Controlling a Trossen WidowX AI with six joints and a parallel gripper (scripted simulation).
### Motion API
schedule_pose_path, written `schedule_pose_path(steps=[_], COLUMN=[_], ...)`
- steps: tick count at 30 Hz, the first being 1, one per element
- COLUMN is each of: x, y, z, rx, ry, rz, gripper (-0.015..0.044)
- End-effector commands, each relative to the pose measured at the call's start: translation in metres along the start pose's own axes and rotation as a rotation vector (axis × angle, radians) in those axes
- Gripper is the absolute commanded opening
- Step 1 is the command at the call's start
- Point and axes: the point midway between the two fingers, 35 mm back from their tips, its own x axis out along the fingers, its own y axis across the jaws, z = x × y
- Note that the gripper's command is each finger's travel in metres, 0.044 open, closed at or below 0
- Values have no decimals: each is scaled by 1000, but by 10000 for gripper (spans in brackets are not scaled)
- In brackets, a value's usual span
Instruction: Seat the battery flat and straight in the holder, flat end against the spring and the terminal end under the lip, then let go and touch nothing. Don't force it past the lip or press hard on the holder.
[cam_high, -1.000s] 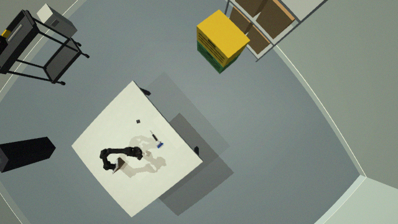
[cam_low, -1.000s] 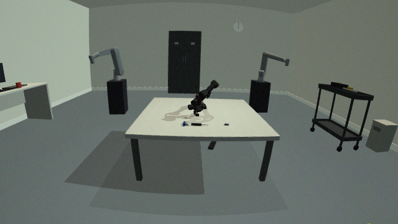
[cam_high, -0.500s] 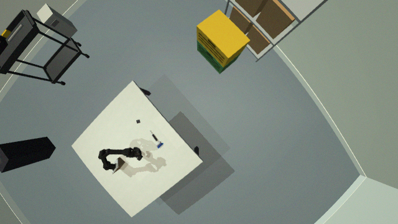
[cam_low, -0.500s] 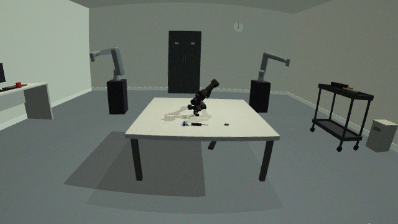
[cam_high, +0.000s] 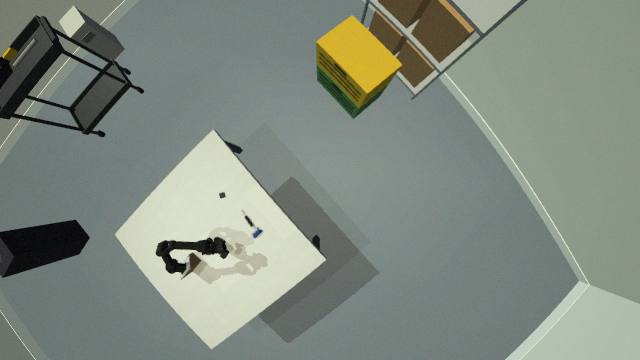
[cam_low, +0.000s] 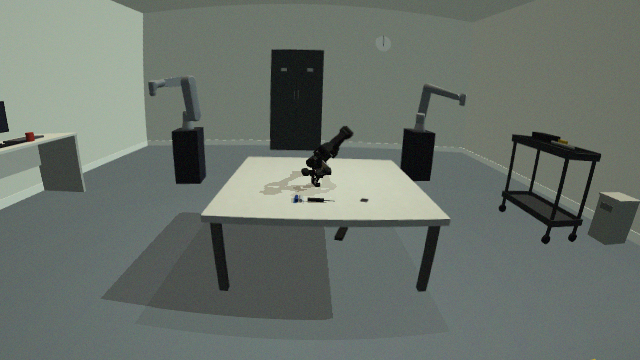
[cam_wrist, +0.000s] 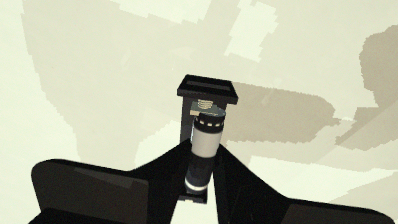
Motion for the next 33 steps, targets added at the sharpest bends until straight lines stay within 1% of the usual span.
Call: schedule_pose_path(steps=[1, 33], x=[1, 4], y=[0, 3], z=[4, -1], rx=[-4, -7], ry=[-33, -187], rz=[-1, -10], gripper=[59, 59])
